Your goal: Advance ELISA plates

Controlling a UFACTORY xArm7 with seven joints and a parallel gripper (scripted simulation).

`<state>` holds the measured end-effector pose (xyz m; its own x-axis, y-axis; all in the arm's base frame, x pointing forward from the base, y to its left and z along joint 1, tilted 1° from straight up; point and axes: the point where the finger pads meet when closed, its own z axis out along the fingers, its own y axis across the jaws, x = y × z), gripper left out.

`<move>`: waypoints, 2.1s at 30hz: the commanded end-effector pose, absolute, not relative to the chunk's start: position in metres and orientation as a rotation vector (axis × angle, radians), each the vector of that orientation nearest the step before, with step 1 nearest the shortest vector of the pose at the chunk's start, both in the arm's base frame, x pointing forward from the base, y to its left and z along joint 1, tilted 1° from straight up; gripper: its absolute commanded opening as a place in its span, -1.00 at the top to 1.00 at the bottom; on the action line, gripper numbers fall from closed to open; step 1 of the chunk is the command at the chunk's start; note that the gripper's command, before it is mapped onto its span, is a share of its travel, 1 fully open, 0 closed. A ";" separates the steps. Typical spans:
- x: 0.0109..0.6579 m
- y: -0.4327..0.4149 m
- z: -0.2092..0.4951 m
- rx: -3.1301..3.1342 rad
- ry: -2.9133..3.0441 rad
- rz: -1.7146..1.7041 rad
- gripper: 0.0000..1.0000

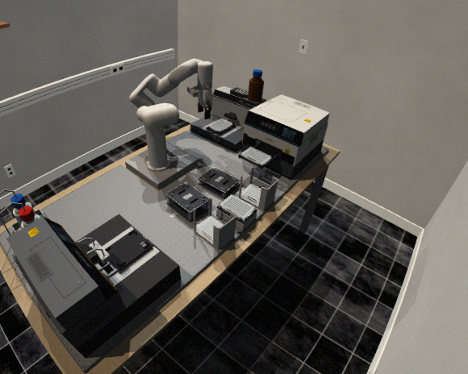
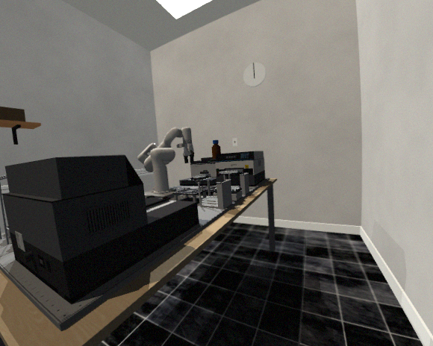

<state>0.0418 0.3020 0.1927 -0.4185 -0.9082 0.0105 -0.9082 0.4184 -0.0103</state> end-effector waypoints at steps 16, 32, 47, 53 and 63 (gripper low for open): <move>0.094 0.277 0.194 1.541 -2.737 0.021 -1.00; 0.137 0.259 0.195 1.390 -2.817 0.021 -1.00; 0.177 0.243 0.195 1.390 -2.818 0.021 -1.00; 0.189 0.230 0.195 1.235 -2.890 0.021 -1.00; 0.207 0.211 0.196 1.235 -2.890 0.022 -1.00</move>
